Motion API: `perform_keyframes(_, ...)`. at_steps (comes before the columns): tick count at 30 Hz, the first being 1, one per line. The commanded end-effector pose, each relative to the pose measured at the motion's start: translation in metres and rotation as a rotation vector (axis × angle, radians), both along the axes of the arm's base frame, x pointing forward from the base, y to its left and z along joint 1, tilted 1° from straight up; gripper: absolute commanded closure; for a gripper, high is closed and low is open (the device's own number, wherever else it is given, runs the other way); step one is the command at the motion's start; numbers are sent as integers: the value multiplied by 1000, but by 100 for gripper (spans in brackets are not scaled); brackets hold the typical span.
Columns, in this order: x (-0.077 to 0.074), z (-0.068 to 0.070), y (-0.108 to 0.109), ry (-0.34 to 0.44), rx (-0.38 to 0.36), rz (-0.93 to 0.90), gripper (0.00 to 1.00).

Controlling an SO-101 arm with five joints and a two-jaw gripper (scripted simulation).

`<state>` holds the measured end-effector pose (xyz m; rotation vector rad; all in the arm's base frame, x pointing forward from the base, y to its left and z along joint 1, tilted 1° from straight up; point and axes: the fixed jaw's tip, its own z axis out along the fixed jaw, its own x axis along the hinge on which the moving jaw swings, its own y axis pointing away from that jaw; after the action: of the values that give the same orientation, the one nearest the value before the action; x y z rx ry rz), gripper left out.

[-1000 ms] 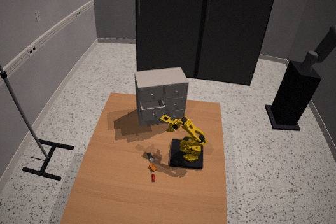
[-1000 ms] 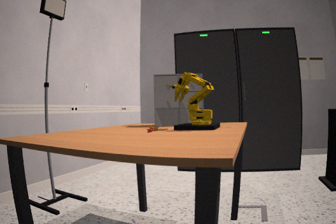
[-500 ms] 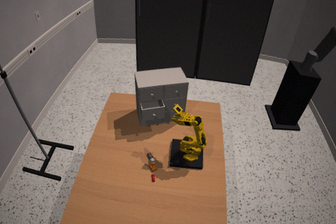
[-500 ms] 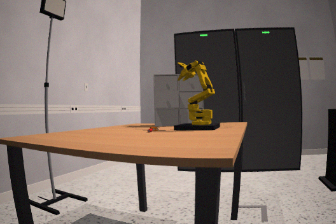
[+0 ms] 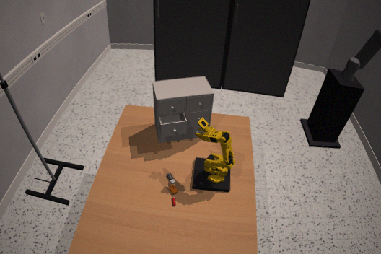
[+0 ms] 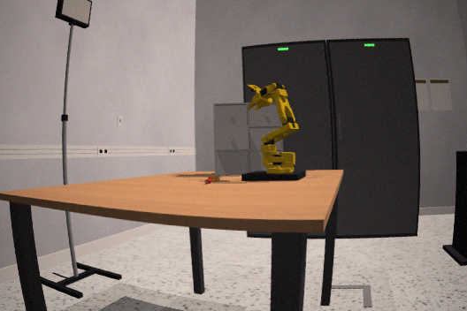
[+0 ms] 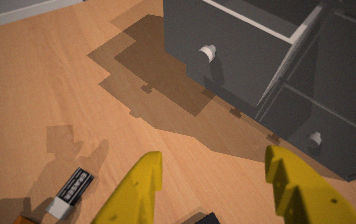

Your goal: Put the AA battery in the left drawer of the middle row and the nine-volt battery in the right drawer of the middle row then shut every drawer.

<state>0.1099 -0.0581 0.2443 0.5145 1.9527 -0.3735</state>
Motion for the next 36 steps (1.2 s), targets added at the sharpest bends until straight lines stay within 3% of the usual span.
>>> perform_keyframes(1, 3, 0, 7, 2, 10, 55, 79)
perform_keyframes(18, 14, 0, 66, 4, 10, 546, 79)
perform_keyframes(36, -6, 0, 127, 7, 9, 1070, 79)
